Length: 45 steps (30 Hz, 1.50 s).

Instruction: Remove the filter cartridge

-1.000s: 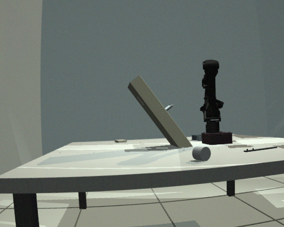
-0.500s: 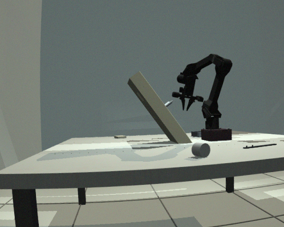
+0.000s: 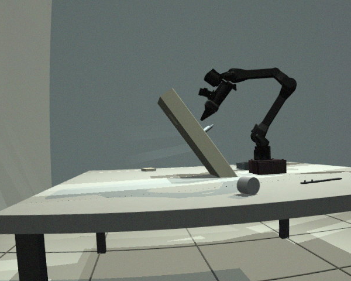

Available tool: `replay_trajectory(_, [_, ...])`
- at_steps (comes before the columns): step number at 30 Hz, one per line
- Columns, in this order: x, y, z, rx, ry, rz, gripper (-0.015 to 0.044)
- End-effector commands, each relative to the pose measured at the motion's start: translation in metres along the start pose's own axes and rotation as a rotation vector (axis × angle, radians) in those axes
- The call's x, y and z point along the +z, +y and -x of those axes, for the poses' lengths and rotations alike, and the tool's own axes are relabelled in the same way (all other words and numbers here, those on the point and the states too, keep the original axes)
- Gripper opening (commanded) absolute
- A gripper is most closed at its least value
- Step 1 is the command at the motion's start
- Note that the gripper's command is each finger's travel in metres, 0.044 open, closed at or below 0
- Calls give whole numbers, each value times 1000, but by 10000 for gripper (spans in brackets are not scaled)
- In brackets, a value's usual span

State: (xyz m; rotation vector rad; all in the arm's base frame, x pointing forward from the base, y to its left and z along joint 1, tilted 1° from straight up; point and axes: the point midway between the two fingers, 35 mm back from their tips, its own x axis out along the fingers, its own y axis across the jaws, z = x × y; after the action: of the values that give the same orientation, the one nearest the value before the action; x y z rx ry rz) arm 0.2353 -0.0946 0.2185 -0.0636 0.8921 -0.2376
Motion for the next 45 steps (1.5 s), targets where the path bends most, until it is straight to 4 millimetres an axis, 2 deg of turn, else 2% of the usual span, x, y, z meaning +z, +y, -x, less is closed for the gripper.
replay_trajectory(1, [29,41,17,69,-148,353,90])
replay_trajectory(6, [52,96,47,144,-356,773,90])
replay_trajectory(8, [55,104,52,152,-388,827,90])
replay_trajectory(19, [55,104,50,152,-388,827,90])
replay_trajectory(45, [68,116,12,151,-390,826,90])
